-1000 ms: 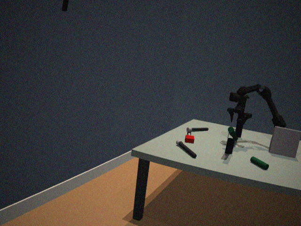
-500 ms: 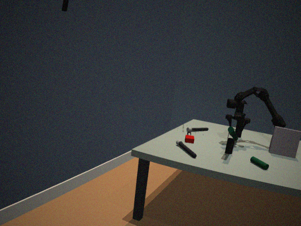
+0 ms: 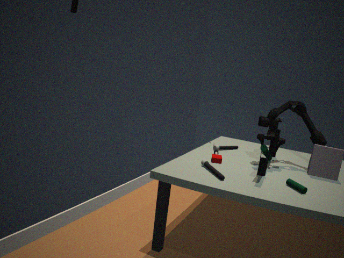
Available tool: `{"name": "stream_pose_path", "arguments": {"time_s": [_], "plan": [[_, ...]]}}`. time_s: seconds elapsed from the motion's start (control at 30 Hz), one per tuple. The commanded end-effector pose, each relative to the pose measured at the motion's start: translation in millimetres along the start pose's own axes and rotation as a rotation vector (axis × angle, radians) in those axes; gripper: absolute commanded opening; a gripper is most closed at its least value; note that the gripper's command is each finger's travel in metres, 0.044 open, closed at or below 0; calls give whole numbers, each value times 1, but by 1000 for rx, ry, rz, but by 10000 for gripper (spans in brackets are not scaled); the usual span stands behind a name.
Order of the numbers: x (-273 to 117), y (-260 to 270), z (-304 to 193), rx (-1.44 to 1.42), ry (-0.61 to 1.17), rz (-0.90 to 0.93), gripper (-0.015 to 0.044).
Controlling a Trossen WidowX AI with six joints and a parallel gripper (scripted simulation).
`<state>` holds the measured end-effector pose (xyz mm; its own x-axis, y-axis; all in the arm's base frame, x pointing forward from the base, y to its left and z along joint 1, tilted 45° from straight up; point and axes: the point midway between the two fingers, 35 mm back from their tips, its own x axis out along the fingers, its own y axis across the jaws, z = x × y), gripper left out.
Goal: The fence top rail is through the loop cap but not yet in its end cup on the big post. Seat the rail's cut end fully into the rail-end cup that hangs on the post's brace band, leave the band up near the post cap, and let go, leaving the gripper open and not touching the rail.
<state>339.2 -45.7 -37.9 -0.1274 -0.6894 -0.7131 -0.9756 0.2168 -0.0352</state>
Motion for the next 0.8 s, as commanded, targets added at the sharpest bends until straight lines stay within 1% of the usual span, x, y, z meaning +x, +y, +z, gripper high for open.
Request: {"name": "stream_pose_path", "arguments": {"time_s": [0.0,0.77], "plan": [[8,1,0,-9,6,4,440],[45,2,-1,-10,9,4,440]]}}
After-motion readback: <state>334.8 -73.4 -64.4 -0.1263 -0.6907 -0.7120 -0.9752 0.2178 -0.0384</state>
